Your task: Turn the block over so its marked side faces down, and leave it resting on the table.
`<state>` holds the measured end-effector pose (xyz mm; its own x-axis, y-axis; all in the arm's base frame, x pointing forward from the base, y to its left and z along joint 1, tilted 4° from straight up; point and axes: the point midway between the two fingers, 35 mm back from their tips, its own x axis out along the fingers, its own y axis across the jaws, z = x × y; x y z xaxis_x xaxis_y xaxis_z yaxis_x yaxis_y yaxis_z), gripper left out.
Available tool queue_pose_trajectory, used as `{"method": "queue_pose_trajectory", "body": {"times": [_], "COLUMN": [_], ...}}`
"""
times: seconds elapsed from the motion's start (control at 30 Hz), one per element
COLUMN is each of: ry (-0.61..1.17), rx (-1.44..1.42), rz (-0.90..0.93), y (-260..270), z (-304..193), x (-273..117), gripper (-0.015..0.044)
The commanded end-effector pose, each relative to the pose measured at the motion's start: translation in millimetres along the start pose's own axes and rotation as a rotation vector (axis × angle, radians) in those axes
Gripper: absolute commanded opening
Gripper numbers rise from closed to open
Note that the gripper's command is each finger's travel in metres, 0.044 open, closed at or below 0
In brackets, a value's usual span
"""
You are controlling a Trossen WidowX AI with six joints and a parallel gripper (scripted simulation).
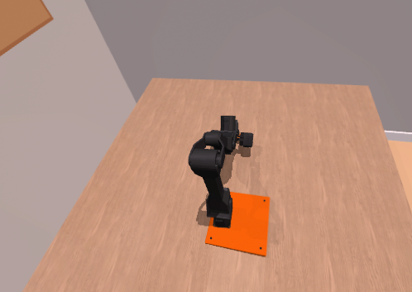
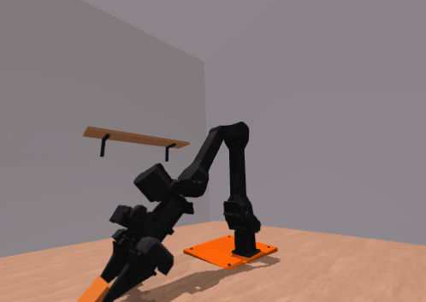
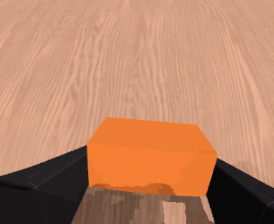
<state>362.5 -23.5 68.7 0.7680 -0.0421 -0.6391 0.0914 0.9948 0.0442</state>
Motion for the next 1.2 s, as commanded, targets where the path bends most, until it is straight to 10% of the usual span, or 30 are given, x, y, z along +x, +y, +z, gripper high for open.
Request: {"method": "queue_pose_trajectory", "body": {"times": [0.0,1.17], "ry": [-0.051,-0.399], "rx": [0.005,0.01], "rz": [-0.008,-0.007], "y": [-1,-1], "z": [-8,-25], "x": [7,-11], "gripper": [0.0,0.0]}}
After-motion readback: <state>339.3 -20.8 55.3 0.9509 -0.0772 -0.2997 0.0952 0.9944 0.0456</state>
